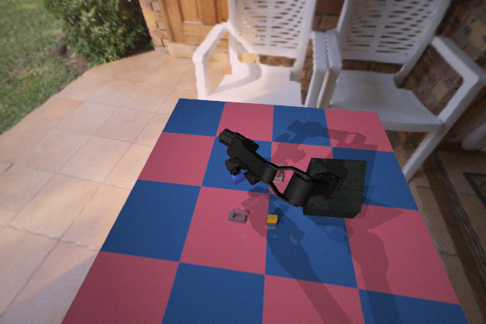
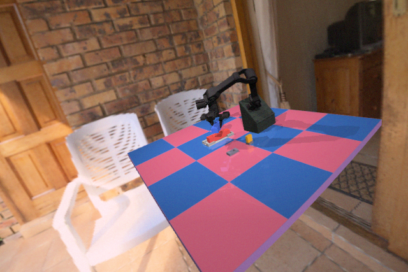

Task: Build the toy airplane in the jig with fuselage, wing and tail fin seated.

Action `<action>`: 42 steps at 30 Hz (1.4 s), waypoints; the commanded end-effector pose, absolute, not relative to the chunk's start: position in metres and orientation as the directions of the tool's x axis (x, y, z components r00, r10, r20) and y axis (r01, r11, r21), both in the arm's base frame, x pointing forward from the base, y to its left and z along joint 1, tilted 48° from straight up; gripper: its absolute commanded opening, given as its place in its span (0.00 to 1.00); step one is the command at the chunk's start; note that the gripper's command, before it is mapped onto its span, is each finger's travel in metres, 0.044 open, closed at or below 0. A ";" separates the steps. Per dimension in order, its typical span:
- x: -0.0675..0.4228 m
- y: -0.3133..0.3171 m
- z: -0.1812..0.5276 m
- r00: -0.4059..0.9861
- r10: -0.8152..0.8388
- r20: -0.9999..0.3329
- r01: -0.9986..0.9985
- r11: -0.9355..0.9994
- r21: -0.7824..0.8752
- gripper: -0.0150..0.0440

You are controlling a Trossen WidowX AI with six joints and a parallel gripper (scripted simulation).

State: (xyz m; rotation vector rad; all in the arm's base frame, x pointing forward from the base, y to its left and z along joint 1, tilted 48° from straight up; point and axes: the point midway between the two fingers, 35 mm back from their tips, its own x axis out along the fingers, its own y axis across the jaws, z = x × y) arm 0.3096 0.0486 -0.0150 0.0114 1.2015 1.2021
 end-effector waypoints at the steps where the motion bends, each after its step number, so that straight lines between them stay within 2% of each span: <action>1: 0.305 0.041 -0.024 -0.128 0.705 -0.698 -0.732 0.408 0.546 0.25; 22: 0.274 0.006 -0.075 -0.134 0.708 -0.694 -0.925 0.162 0.344 0.25; 42: 0.232 -0.017 -0.117 -0.141 0.724 -0.675 -0.990 -0.112 0.087 0.25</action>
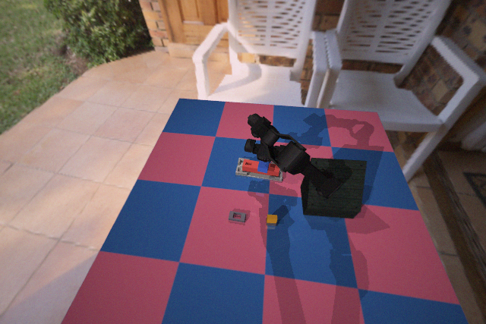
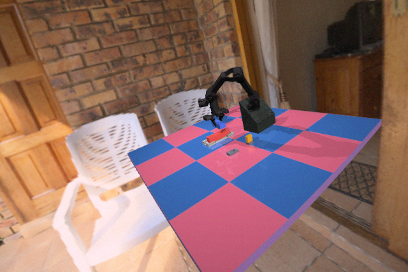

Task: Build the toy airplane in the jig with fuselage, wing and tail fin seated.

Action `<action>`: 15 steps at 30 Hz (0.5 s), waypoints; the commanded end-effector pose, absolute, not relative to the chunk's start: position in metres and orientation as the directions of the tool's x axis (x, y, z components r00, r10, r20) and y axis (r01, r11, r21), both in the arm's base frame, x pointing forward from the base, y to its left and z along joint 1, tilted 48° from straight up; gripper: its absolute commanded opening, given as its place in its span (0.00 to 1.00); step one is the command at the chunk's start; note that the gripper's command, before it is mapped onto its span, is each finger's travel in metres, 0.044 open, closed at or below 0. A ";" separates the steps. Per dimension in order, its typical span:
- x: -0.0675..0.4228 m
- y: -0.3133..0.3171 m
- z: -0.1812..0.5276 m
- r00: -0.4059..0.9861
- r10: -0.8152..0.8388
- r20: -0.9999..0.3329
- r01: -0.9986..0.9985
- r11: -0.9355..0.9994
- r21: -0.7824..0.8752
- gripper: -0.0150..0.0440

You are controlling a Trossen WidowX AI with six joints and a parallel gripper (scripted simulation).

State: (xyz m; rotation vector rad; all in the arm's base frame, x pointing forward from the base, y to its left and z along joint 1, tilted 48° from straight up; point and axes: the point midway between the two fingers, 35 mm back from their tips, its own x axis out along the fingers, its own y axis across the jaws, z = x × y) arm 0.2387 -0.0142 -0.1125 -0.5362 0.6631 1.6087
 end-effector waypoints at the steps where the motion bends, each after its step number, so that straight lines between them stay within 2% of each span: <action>1: 0.231 -0.017 -0.118 -0.141 0.724 -0.675 -0.990 -0.119 0.080 0.25; 2: 0.231 -0.017 -0.118 -0.141 0.725 -0.674 -0.990 -0.121 0.077 0.25; 9: 0.230 -0.017 -0.118 -0.141 0.725 -0.674 -0.990 -0.121 0.077 0.57; 15: 0.231 -0.017 -0.118 -0.141 0.725 -0.674 -0.990 -0.121 0.077 0.58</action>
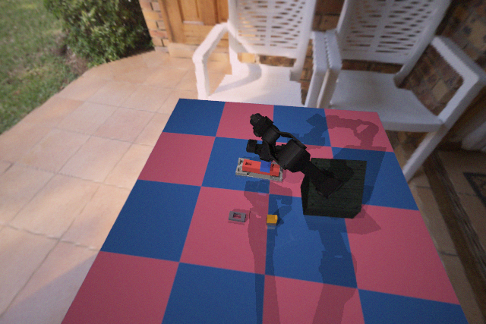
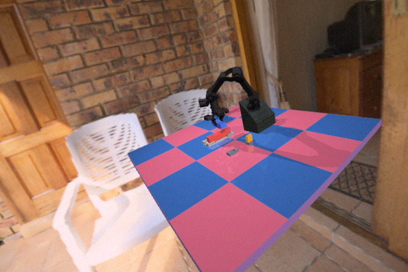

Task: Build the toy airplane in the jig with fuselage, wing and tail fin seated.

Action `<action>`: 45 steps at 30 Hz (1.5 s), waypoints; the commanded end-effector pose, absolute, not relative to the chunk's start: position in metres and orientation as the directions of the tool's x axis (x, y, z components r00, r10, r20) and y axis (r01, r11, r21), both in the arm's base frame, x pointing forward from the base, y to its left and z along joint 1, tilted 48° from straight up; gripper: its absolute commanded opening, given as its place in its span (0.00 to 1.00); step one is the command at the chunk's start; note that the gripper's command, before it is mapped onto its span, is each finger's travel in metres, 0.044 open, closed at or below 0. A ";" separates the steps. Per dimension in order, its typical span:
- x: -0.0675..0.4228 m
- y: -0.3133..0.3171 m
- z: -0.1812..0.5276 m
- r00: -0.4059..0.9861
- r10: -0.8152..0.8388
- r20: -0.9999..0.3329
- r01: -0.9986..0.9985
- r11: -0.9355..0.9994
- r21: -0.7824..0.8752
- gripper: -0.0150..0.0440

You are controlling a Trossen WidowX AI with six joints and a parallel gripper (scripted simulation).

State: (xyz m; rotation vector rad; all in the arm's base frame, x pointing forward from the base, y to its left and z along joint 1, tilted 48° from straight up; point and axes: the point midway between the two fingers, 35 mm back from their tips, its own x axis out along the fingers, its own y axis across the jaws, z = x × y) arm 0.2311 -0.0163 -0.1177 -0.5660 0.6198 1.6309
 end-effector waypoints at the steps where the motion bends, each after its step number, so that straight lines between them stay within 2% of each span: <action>1: 0.231 -0.017 -0.118 -0.141 0.725 -0.674 -0.990 -0.121 0.077 0.58; 34: 0.224 0.012 -0.146 -0.141 0.726 -0.673 -0.990 -0.121 0.077 0.58; 41: 0.226 0.010 -0.145 -0.146 0.722 -0.677 -0.989 -0.132 0.072 0.51; 45: 0.226 0.010 -0.145 -0.146 0.722 -0.677 -0.989 -0.132 0.072 0.33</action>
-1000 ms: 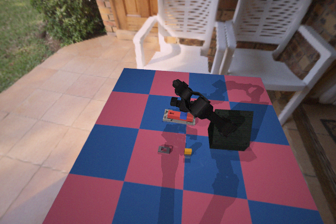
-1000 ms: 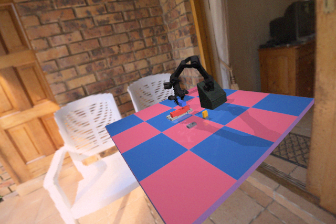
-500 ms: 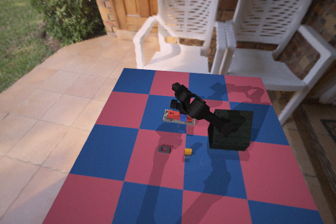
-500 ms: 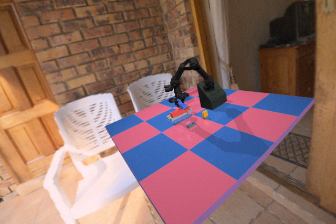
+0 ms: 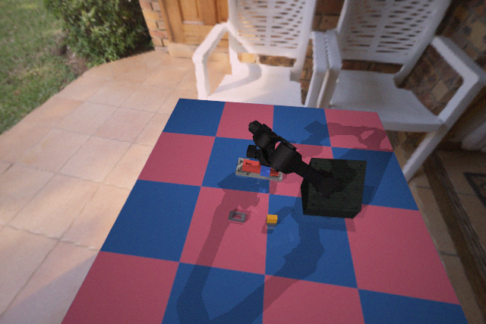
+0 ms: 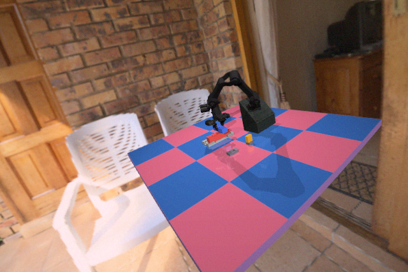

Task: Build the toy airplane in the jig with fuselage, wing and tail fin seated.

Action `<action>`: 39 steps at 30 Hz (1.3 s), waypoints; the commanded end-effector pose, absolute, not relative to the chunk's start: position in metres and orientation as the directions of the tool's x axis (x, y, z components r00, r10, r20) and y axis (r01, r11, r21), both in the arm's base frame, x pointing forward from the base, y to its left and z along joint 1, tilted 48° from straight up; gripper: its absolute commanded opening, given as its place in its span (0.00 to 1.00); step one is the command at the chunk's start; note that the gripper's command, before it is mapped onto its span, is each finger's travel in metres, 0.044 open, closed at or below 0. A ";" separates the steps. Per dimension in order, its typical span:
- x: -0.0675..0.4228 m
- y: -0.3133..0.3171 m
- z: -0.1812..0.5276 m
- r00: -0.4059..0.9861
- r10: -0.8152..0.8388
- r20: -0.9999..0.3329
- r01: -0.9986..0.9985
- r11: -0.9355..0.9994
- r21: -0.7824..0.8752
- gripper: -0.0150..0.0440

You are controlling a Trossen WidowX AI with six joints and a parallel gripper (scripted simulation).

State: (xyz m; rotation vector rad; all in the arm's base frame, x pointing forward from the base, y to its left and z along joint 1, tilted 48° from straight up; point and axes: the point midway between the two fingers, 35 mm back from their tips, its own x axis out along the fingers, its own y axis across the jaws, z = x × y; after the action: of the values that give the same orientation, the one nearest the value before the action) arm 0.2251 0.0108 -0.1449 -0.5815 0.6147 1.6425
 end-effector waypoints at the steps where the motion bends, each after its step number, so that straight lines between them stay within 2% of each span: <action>1: 0.226 0.010 -0.145 -0.146 0.722 -0.677 -0.989 -0.132 0.072 0.28; 17: 0.226 0.010 -0.145 -0.146 0.722 -0.677 -0.989 -0.132 0.072 0.99; 23: 0.226 0.008 -0.143 -0.145 0.721 -0.677 -0.989 -0.131 0.072 1.00; 29: 0.237 -0.051 -0.089 -0.141 0.723 -0.676 -0.990 -0.121 0.078 1.00; 35: 0.240 -0.055 -0.089 -0.141 0.723 -0.676 -0.990 -0.121 0.078 1.00; 37: 0.240 -0.055 -0.089 -0.141 0.723 -0.676 -0.989 -0.080 0.121 1.00; 39: 0.240 -0.055 -0.089 -0.141 0.723 -0.676 -0.970 0.036 0.241 1.00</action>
State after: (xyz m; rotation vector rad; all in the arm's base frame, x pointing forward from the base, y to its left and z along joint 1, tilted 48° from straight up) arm 0.2387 -0.0523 -0.0892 -0.4912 0.7003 1.5914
